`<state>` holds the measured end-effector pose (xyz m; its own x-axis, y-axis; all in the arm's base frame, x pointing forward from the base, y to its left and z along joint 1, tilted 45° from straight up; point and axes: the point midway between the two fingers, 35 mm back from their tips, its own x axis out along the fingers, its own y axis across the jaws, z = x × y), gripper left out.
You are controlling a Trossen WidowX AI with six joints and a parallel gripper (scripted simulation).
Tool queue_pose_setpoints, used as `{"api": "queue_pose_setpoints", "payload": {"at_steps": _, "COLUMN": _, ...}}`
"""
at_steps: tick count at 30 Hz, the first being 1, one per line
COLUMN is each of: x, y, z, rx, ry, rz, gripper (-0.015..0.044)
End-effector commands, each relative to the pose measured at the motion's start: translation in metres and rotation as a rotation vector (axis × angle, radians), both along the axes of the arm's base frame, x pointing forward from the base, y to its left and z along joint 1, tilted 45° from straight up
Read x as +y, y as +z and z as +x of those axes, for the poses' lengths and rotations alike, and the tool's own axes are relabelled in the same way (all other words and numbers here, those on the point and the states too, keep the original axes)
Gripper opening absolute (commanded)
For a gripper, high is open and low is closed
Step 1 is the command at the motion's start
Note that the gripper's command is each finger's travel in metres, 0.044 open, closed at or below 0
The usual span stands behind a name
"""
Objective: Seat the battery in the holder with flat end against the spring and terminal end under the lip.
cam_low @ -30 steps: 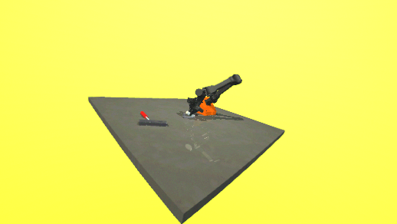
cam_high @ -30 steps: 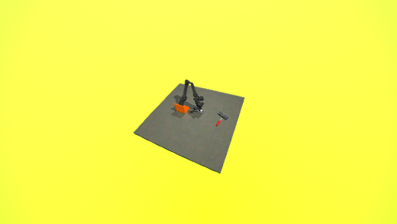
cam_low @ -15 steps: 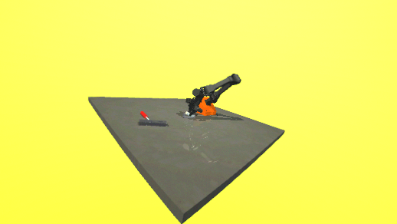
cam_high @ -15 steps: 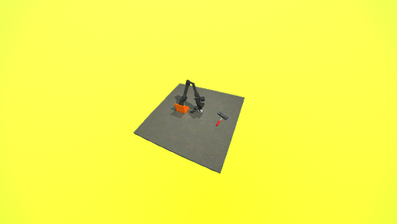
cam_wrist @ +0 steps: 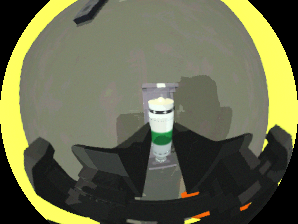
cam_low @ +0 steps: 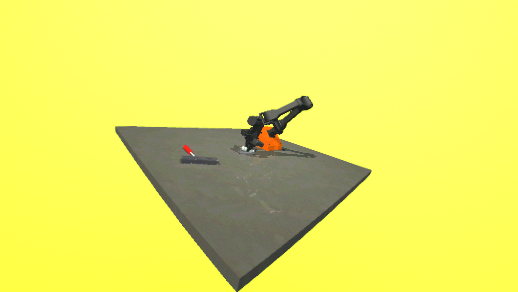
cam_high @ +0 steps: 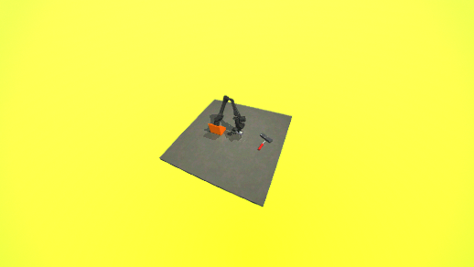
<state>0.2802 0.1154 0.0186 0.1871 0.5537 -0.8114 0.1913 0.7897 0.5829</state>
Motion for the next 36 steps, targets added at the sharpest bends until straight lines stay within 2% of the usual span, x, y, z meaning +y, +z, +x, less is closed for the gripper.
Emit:
{"api": "queue_pose_setpoints", "payload": {"at_steps": 1, "x": 0.0011, "y": -0.0049, "z": -0.005, "rx": 0.04, "ry": 0.024, "rz": 0.003, "gripper": 0.0082}}
{"api": "queue_pose_setpoints", "payload": {"at_steps": 36, "x": 0.0044, "y": -0.0047, "z": -0.0011, "rx": 0.188, "ry": 0.15, "rz": 0.023, "gripper": 0.0082}}
